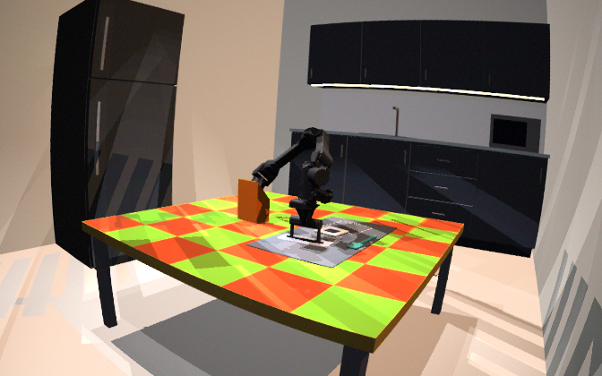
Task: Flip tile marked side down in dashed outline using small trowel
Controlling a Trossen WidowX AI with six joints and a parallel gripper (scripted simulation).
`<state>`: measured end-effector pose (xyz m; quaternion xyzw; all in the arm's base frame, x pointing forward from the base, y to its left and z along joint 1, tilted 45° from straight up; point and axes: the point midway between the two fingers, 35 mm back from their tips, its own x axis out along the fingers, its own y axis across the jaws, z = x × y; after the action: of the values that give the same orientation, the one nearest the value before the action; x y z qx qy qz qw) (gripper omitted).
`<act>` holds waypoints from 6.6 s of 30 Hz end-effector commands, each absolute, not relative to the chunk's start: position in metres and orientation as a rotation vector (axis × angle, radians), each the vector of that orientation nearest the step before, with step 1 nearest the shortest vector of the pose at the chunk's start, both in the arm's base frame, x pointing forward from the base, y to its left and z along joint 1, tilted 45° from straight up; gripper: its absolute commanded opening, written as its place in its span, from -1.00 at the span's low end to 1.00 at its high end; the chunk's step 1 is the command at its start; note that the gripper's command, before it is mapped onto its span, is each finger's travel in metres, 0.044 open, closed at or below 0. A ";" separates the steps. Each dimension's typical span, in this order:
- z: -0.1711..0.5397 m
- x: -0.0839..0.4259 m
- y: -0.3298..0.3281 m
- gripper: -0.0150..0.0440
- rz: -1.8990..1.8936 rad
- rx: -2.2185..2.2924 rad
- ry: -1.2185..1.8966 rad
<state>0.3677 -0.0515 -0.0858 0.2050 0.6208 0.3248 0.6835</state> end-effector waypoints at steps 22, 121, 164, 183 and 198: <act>-0.086 0.367 -0.051 -0.05 0.714 0.483 1.399; -0.053 0.364 -0.082 0.42 0.313 0.915 1.596; -0.053 0.365 -0.081 0.42 1.258 -0.261 0.916; -0.053 0.365 -0.081 0.42 1.534 -0.780 0.471; -0.053 0.365 -0.080 0.42 1.651 -1.086 0.162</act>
<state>0.3643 -0.0793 -0.0531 -0.4489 0.0756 0.6967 0.5544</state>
